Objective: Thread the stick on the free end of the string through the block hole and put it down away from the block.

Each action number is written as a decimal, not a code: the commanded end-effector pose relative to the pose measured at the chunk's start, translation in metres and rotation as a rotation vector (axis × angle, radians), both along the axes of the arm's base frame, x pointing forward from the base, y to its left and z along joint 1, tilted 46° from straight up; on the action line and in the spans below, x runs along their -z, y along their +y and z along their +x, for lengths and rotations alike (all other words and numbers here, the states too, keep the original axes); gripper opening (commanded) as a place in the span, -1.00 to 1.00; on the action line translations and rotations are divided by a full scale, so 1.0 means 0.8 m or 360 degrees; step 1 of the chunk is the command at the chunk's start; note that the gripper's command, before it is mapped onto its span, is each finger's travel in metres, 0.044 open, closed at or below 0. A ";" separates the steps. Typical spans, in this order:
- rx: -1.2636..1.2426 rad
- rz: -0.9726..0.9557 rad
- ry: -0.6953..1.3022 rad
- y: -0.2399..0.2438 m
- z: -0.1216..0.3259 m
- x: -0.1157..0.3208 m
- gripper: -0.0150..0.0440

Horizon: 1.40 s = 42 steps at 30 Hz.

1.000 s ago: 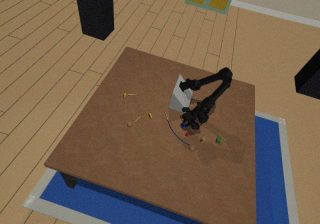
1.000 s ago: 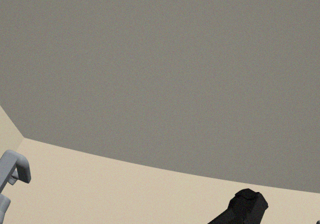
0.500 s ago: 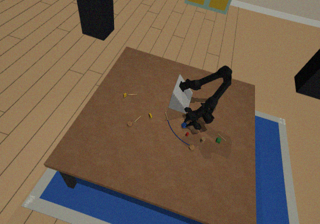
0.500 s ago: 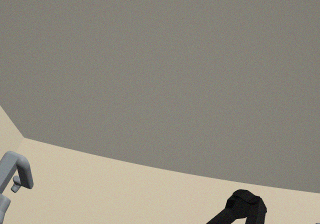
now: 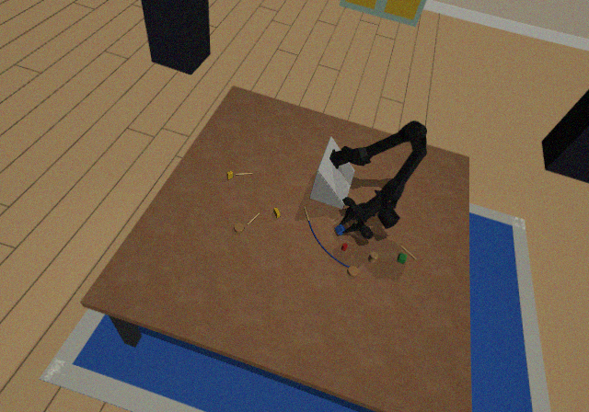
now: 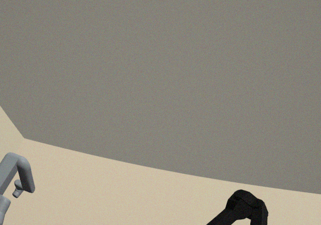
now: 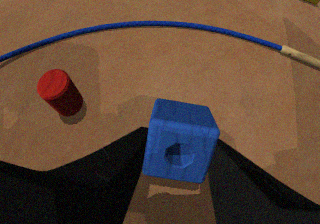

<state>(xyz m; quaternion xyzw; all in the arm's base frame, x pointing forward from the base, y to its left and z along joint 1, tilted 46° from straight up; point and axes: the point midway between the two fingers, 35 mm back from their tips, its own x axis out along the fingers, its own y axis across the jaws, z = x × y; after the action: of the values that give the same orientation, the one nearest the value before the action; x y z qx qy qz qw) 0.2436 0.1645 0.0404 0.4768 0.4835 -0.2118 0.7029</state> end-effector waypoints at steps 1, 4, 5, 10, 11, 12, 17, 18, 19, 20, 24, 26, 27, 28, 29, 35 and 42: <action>0.0033 -0.0054 -0.0015 0.003 -0.001 0.002 -0.49; 0.0059 -0.0095 -0.0038 0.005 -0.003 0.001 -0.49; 0.0068 -0.0109 -0.0046 0.006 -0.003 0.001 -0.49; 0.0107 -0.0173 -0.0092 0.009 -0.006 0.000 -0.49; 0.0085 -0.0134 -0.0077 0.006 -0.005 -0.001 -0.40; 0.0085 -0.0134 -0.0077 0.006 -0.005 -0.001 -0.31; 0.0085 -0.0134 -0.0077 0.006 -0.005 -0.001 0.13; 0.0085 -0.0134 -0.0077 0.006 -0.005 -0.001 0.22; 0.0086 -0.0134 -0.0077 0.006 -0.006 -0.004 0.31; 0.0086 -0.0134 -0.0077 0.005 -0.008 -0.011 0.33; 0.0091 -0.0135 -0.0080 -0.012 -0.030 -0.065 0.33; 0.0092 -0.0135 -0.0080 -0.016 -0.035 -0.074 0.33; 0.0092 -0.0135 -0.0080 -0.016 -0.035 -0.074 0.33; 0.0092 -0.0135 -0.0080 -0.016 -0.035 -0.074 0.33; 0.0092 -0.0135 -0.0080 -0.016 -0.035 -0.074 0.33; 0.0092 -0.0135 -0.0080 -0.016 -0.035 -0.074 0.33; -0.0002 -0.0175 -0.0061 -0.016 -0.034 -0.070 0.51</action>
<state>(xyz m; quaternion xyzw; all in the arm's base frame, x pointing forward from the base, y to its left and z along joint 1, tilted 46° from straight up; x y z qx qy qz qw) 0.2161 0.1522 0.0980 0.4586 0.4462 -0.2369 0.7311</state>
